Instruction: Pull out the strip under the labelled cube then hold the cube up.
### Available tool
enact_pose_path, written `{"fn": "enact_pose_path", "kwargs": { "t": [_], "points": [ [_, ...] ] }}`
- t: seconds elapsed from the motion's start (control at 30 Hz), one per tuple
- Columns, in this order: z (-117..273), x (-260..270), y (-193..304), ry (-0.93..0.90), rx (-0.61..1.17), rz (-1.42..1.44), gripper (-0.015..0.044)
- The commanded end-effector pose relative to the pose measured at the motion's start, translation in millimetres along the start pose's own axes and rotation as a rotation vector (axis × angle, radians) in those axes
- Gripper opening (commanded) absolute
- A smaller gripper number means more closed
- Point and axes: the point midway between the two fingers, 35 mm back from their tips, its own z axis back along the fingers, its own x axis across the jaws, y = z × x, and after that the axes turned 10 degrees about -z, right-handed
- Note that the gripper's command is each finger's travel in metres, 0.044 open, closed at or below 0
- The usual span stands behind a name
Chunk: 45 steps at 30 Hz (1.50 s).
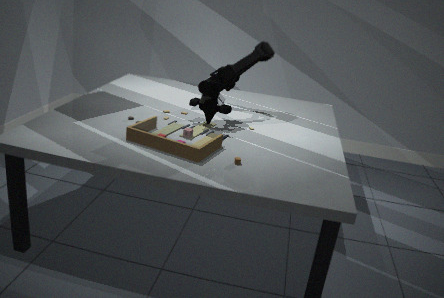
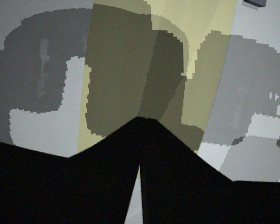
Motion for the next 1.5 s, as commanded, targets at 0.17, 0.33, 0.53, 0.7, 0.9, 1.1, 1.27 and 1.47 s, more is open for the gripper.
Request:
{"fn": "enact_pose_path", "kwargs": {
  "t": [0.17, 0.33, 0.53, 0.7, 0.9, 1.1, 1.27, 1.47],
  "points": [
    [-7, -4, 22, 0.006, 0.035, -0.013, 0.0],
    [-7, -6, 28, 0.006, 0.035, -0.013, 0.0],
    [-6, -7, 36, 0.006, 0.036, -0.014, 0.0],
    [-6, -8, 42, 0.006, 0.036, -0.014, 0.0],
    [-6, -9, 50, 0.006, 0.036, -0.014, 0.0],
    [-6, -10, 55, 0.006, 0.037, -0.015, 0.0],
    [-6, -10, 55, 0.006, 0.037, -0.015, 0.0],
    [-6, -10, 55, 0.006, 0.037, -0.015, 0.0]
  ]
}}
